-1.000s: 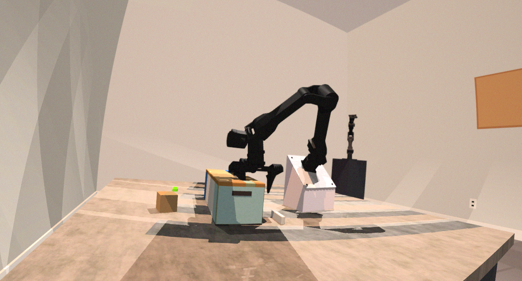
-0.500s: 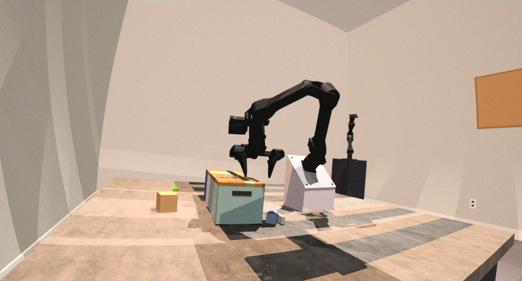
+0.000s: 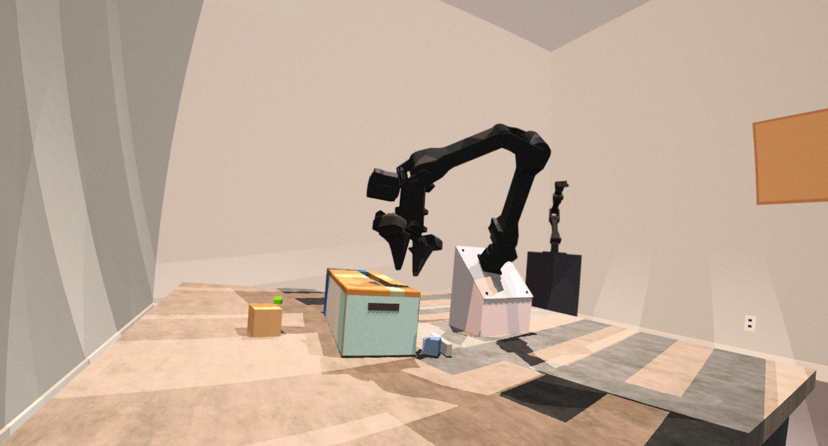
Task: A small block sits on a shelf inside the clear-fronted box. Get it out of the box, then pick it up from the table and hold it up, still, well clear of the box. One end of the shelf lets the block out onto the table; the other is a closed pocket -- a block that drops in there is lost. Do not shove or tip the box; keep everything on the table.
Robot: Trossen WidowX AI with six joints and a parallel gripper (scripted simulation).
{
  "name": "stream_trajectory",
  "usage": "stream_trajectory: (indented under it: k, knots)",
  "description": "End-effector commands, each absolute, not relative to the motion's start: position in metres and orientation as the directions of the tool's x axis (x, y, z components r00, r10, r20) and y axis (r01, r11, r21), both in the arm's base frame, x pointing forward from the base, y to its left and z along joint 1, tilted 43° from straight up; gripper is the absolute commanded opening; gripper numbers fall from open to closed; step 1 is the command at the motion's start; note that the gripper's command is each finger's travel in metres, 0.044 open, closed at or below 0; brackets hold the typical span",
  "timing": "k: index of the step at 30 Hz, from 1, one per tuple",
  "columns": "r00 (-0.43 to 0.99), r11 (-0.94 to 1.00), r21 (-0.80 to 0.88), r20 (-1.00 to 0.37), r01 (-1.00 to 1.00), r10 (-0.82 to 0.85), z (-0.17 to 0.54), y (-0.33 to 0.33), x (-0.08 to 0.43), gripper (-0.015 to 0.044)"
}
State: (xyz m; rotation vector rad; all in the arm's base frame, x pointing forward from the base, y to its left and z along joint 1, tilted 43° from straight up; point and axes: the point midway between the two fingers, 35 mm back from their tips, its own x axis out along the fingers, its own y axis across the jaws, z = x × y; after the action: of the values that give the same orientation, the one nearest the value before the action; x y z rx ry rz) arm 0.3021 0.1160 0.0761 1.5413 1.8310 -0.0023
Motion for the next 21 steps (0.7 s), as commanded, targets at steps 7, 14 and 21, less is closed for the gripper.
stream_trajectory:
  k: [7,14,21]
  knots:
    - [0.025,0.623,0.763,-0.629,-0.174,0.777,0.087,0.13,0.286,0.0285]
    - [0.072,0.485,0.448,-0.675,-0.751,0.734,0.094,0.137,0.278,0.0285]
    - [0.113,0.258,0.105,-0.7,-0.96,0.705,0.099,0.141,0.273,0.0285]
